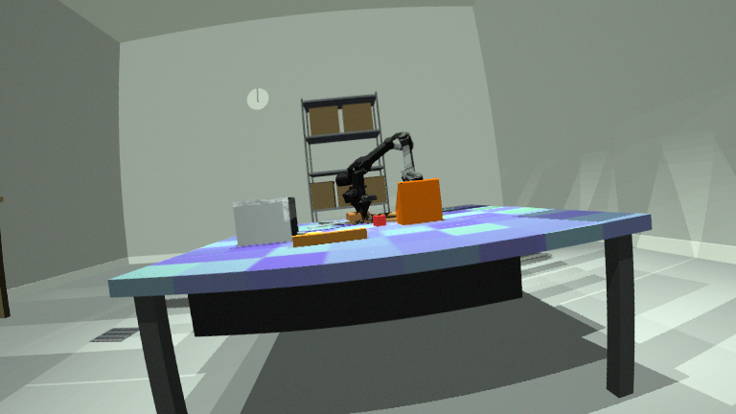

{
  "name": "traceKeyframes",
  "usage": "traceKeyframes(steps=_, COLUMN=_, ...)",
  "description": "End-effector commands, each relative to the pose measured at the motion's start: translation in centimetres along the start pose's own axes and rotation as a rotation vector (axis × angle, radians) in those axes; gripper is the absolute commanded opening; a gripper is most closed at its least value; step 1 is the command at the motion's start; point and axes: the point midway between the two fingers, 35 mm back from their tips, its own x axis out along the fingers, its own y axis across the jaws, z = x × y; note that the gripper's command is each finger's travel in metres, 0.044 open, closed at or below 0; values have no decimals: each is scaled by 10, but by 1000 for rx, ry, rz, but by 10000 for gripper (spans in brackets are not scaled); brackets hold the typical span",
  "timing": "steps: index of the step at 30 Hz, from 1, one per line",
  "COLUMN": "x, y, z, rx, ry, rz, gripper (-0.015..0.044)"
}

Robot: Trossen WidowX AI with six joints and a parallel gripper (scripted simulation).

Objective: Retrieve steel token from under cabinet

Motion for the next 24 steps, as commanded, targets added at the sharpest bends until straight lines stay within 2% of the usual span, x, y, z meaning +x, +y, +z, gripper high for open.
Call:
traceKeyframes(steps=1, x=-2, y=-2, z=3, rx=-12, ry=-11, rz=-6, gripper=0)
traceKeyframes(steps=24, x=-2, y=-1, z=29, rx=-47, ry=-12, rz=-5, gripper=0)
